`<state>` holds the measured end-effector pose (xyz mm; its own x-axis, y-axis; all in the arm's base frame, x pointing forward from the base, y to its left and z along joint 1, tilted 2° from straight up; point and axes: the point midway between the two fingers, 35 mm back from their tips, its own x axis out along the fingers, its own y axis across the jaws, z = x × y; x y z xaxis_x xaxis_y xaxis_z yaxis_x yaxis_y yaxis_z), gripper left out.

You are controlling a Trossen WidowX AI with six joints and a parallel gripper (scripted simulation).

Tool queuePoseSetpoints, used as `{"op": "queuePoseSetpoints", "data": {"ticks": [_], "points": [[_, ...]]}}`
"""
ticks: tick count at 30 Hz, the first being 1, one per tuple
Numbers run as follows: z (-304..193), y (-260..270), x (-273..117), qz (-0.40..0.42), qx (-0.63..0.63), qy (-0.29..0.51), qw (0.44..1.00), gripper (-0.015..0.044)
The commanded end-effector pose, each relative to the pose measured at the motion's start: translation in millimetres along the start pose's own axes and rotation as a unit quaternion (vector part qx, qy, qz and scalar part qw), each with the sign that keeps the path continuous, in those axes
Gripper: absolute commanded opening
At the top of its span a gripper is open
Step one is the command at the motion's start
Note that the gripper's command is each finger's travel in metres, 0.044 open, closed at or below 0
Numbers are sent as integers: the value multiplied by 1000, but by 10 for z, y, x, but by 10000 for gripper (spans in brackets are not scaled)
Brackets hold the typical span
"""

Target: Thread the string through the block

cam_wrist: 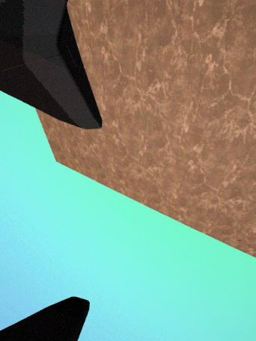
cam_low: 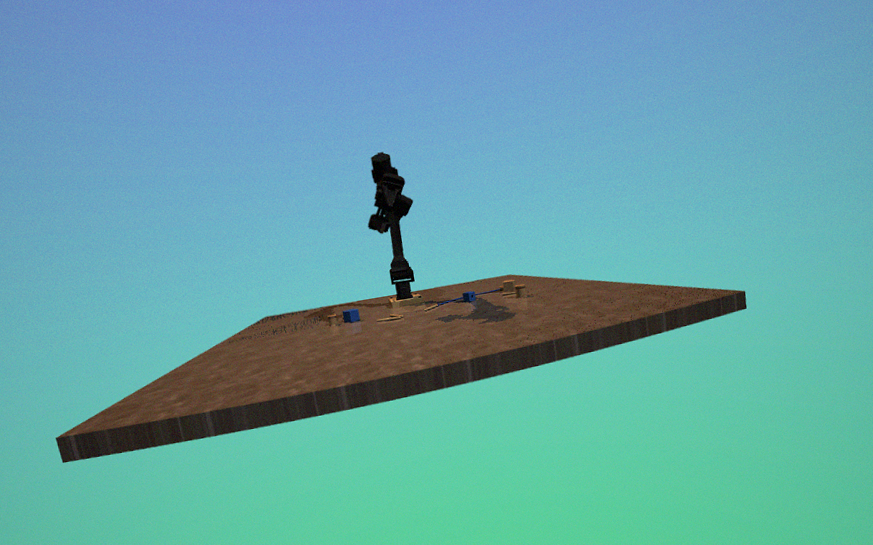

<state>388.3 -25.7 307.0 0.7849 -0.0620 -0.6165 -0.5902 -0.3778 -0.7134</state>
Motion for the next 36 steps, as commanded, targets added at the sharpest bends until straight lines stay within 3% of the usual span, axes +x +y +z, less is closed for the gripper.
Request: {"op": "queuePoseSetpoints", "data": {"ticks": [1, 10, 19, 36], "points": [[627, 151, 211, 47, -2, -67, 997, 440], [2047, 689, 312, 170, -58, -195, 964, 440], [3196, 1616, -77, 316, -167, -267, 895, 440], [3257, 1695, -121, 328, -178, -269, 888, 440]]}}
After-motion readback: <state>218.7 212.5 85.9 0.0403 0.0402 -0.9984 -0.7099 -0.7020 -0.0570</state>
